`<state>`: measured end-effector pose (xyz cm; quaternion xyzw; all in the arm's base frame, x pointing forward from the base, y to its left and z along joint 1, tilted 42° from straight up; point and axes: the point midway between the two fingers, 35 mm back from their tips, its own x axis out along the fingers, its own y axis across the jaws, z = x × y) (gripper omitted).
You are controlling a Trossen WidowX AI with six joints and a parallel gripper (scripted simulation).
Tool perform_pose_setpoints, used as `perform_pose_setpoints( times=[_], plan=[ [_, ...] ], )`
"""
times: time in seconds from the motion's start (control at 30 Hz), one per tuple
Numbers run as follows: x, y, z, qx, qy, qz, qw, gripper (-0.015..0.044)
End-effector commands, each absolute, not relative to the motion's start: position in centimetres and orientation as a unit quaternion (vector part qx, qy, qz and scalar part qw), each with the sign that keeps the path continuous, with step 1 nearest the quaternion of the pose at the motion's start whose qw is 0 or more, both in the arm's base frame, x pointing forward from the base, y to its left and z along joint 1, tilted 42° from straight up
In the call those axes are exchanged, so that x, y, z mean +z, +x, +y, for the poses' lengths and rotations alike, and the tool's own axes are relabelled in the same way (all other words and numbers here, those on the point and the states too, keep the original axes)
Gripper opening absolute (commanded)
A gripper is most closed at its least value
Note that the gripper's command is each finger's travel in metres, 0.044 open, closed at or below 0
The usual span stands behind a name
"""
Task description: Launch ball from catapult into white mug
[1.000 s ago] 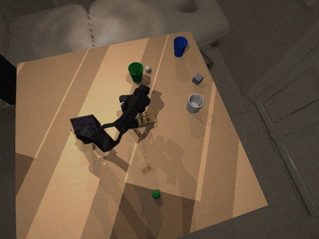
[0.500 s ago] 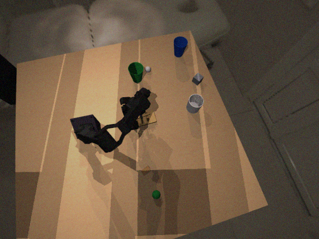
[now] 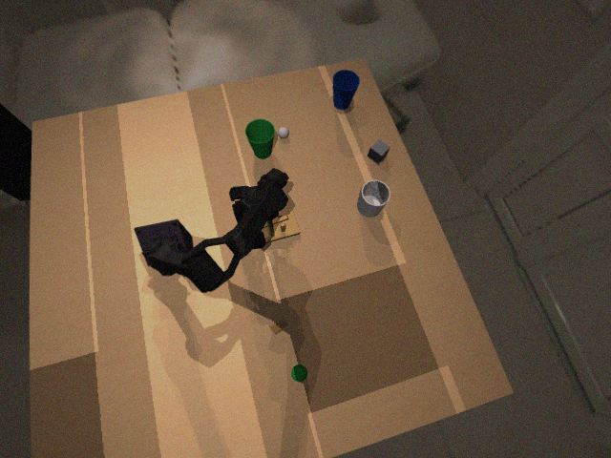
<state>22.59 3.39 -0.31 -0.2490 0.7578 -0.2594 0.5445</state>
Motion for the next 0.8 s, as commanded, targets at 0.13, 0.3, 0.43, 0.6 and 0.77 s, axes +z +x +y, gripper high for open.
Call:
perform_pose_setpoints(
  times=[0.13,0.3,0.43,0.6,0.77],
  plan=[
    [3.0,22.7,6.7,-0.241,-0.252,0.751,0.561,0.0341],
    [8.1,21.5,10.9,-0.213,-0.256,0.743,0.58,0.044],
    [6.6,23.5,10.6,-0.2,-0.263,0.733,0.595,0.044],
    [6.5,28.5,12.6,-0.151,-0.279,0.693,0.647,0.044],
    [7.2,33.8,14.5,-0.113,-0.3,0.642,0.697,0.044]
  ],
)
